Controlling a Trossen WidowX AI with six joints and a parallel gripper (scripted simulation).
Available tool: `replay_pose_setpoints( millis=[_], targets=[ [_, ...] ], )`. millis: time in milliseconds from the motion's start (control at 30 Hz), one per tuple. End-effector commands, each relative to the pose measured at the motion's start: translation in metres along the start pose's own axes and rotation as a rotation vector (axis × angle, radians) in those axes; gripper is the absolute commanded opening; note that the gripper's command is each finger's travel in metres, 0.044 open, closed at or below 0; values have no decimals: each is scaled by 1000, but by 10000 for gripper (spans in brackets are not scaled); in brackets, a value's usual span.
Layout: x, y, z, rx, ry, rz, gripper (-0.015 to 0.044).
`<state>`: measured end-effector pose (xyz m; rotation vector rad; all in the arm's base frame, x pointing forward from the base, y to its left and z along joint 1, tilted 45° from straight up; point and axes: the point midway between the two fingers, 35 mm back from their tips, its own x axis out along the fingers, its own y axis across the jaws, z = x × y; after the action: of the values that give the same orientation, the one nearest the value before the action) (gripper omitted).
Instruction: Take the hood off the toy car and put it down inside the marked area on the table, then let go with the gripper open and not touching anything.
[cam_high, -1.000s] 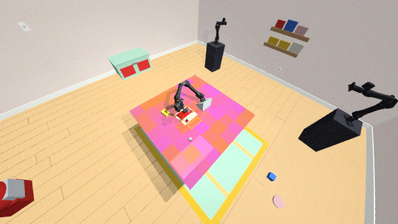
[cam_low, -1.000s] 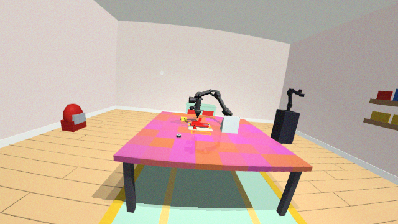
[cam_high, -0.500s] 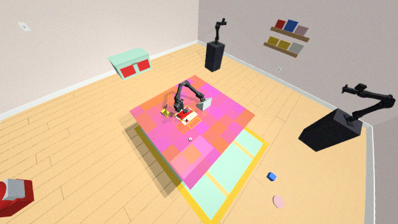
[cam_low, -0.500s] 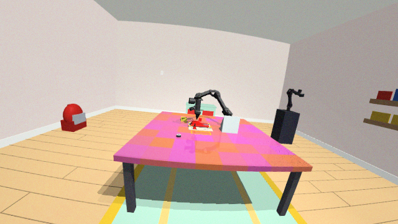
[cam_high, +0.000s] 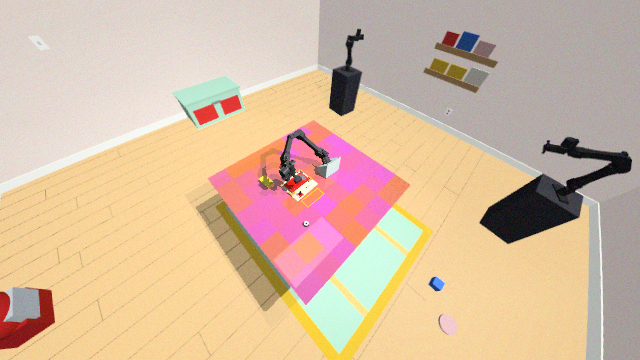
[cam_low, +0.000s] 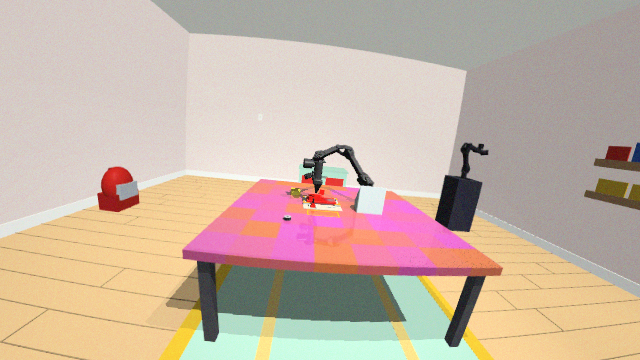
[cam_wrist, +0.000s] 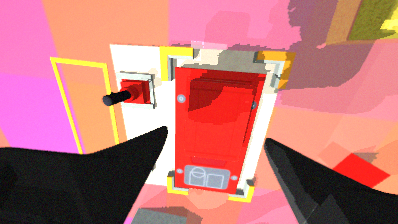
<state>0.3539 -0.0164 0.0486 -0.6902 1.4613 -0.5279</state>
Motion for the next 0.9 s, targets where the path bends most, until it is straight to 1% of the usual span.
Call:
replay_pose_setpoints(
  millis=[0, 867],
  targets=[
    [6, 1, -3, -14, 10, -6, 440],
    [23, -1, -3, -13, 10, -8, 440]
  ],
)
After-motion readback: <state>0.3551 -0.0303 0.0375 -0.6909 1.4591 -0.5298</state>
